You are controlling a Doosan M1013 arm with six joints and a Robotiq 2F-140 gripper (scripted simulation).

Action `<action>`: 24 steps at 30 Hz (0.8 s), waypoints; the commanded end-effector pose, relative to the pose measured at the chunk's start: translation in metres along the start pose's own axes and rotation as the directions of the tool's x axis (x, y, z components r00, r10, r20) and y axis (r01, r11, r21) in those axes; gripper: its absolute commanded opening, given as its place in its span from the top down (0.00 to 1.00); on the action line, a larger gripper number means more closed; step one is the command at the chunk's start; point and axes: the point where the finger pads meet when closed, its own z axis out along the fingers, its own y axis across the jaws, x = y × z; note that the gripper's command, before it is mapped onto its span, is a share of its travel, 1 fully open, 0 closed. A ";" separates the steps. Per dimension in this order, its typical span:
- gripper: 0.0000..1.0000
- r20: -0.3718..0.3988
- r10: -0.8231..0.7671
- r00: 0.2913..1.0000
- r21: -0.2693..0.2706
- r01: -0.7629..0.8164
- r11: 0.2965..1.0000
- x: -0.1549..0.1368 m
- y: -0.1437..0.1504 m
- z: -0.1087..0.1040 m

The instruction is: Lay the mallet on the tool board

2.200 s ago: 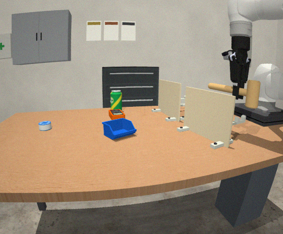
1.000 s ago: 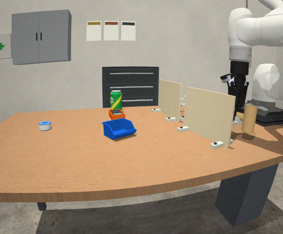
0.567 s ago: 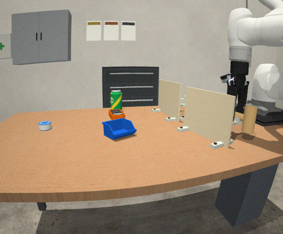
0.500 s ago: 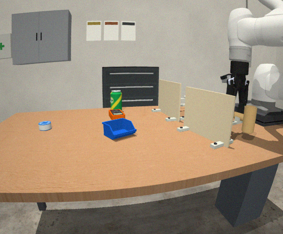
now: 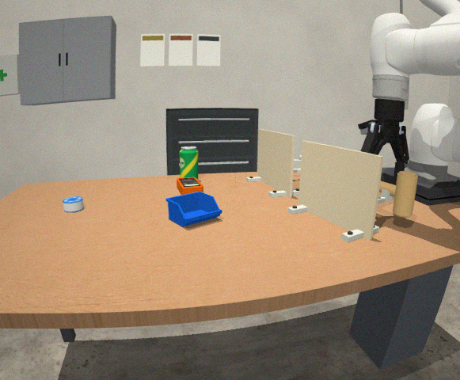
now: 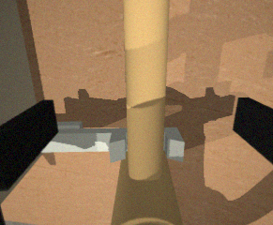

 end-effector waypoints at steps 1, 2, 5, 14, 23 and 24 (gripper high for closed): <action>0.00 -0.002 -0.002 1.000 0.000 0.002 1.000 0.002 0.001 0.002; 0.00 -0.002 -0.002 1.000 0.000 0.002 1.000 0.002 0.001 0.002; 0.00 -0.002 -0.002 1.000 0.000 0.002 1.000 0.002 0.001 0.002; 0.00 -0.002 -0.002 1.000 -0.001 0.002 1.000 0.002 0.001 0.000; 0.00 -0.001 -0.003 1.000 0.003 0.003 1.000 0.001 0.001 -0.077; 0.00 -0.001 -0.003 1.000 0.003 0.003 1.000 0.001 0.001 -0.086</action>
